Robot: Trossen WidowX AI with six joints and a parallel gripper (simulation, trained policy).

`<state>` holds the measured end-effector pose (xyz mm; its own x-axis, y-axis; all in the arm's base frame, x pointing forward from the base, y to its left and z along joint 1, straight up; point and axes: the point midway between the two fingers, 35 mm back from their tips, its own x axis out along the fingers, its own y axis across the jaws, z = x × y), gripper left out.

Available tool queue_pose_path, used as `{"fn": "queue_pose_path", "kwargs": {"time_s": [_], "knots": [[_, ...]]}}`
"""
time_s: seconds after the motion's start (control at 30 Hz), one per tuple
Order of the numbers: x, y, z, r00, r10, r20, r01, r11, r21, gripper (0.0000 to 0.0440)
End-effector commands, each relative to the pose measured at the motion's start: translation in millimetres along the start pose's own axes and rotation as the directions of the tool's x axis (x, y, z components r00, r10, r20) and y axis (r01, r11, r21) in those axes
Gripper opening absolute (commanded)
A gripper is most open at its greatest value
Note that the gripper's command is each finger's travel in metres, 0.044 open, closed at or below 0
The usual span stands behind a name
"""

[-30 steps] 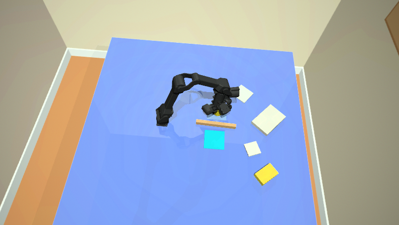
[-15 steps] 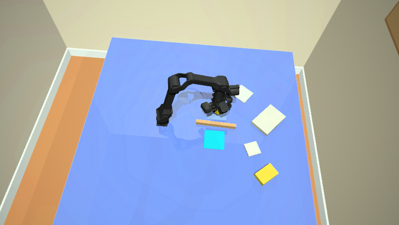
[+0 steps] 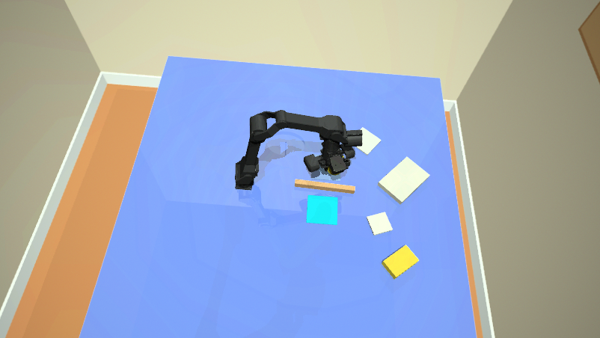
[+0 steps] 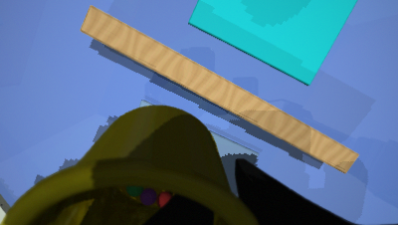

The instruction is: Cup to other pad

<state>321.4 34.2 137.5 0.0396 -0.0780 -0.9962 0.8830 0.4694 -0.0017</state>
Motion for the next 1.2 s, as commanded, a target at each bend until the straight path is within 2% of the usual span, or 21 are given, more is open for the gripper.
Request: {"fn": "queue_pose_path", "kwargs": {"time_s": [0.0, 0.5, 1.17], "knots": [[-5, 0, 11, 1.000, 0.027, 0.016, -0.027, 0.999, 0.030, 0.0000], [0, -14, 60, 0.995, 0.078, 0.067, -0.087, 0.986, 0.141, 0.0000], [33, -46, 98, 0.991, 0.084, 0.102, -0.106, 0.963, 0.247, 0.0000]]}}
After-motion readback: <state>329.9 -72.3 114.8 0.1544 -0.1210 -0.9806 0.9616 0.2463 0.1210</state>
